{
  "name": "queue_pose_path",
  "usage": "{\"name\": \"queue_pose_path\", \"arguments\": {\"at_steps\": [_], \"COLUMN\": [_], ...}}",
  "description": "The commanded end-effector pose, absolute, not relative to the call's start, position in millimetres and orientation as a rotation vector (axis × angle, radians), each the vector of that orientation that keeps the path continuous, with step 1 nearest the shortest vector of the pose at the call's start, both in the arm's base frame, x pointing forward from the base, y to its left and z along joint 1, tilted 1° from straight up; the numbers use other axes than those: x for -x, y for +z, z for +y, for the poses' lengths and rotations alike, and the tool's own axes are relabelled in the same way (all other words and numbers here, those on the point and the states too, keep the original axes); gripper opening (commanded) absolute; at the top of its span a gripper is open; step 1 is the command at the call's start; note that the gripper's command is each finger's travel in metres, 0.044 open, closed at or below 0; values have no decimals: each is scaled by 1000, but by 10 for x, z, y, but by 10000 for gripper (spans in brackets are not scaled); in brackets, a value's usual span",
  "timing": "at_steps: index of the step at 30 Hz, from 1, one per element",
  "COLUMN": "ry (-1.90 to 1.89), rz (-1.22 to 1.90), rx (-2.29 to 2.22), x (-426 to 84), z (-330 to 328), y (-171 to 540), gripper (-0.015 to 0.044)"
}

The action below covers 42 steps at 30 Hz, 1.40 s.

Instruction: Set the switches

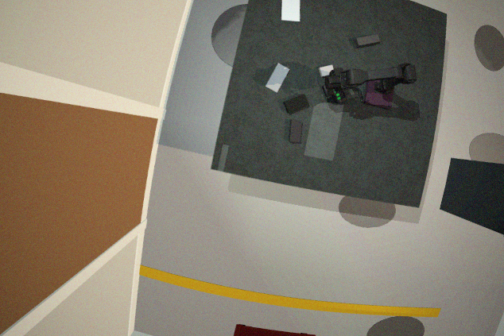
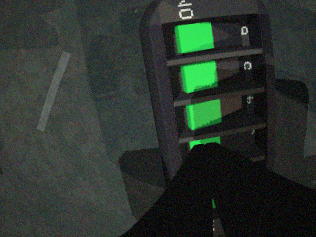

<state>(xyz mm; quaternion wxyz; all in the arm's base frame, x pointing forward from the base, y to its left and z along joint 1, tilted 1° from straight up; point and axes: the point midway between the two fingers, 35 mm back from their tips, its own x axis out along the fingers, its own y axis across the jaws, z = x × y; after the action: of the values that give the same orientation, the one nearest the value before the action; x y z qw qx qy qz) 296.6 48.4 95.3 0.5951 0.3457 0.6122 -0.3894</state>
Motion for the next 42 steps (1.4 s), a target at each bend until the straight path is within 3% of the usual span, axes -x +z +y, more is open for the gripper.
{"name": "queue_pose_path", "arguments": {"at_steps": [1,8,21,42], "ry": [-965,-1055,-1054,-745], "rz": [1467,1544,1543,1319], "rx": [-742,-649,-659,-933], "x": [-3183,-3502,-3498,-2392], "z": [423,313,324,582], "y": [888,716,731,906], "gripper": [0,0,0,0]}}
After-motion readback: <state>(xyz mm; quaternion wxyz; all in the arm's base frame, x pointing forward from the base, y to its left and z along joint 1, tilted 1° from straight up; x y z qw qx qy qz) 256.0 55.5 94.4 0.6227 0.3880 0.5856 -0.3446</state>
